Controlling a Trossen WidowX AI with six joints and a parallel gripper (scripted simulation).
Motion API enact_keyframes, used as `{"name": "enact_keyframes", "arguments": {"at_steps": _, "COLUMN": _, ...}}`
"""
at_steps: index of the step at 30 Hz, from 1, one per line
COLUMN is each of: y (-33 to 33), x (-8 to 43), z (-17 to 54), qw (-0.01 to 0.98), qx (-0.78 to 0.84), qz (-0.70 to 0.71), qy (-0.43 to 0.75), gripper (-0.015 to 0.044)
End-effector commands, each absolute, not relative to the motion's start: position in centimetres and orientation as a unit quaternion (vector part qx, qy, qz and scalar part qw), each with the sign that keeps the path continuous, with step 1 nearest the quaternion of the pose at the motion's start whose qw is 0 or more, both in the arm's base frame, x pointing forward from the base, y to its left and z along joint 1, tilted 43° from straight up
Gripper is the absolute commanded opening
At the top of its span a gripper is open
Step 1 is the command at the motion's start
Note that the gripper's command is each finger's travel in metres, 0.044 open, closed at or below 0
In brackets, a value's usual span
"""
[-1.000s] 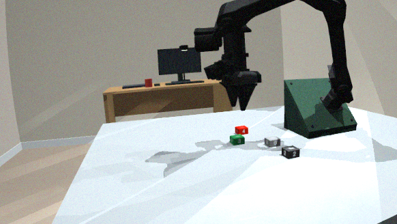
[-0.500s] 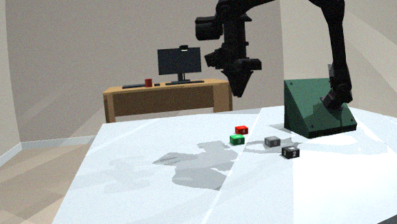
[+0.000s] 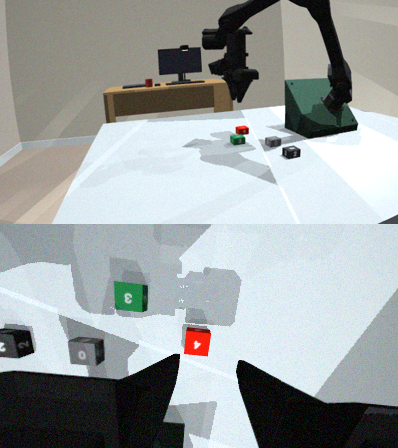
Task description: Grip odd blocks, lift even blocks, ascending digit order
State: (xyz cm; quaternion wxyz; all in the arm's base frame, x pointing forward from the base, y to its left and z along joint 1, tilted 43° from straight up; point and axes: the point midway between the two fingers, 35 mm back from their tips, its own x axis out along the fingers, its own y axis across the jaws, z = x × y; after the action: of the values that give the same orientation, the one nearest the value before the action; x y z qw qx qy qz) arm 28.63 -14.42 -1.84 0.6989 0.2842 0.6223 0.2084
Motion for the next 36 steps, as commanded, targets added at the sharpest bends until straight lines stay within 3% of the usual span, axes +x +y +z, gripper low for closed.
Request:
{"name": "enact_keyframes", "arguments": {"at_steps": 1, "y": -10.5, "x": 28.5, "z": -5.3, "qw": 0.686, "qx": 0.292, "qz": 0.218, "qy": 0.630, "gripper": 0.0304}}
{"name": "enact_keyframes", "arguments": {"at_steps": 5, "y": -10.3, "x": 28.5, "z": -5.5, "qw": 0.686, "qx": 0.293, "qz": 0.219, "qy": 0.630, "gripper": 0.0400}}
{"name": "enact_keyframes", "arguments": {"at_steps": 31, "y": -7.9, "x": 28.9, "z": -8.1, "qw": 0.686, "qx": 0.293, "qz": 0.219, "qy": 0.629, "gripper": 0.0400}}
{"name": "enact_keyframes", "arguments": {"at_steps": 36, "y": -7.9, "x": 28.9, "z": -8.1, "qw": 0.686, "qx": 0.293, "qz": 0.219, "qy": 0.629, "gripper": 0.0269}}
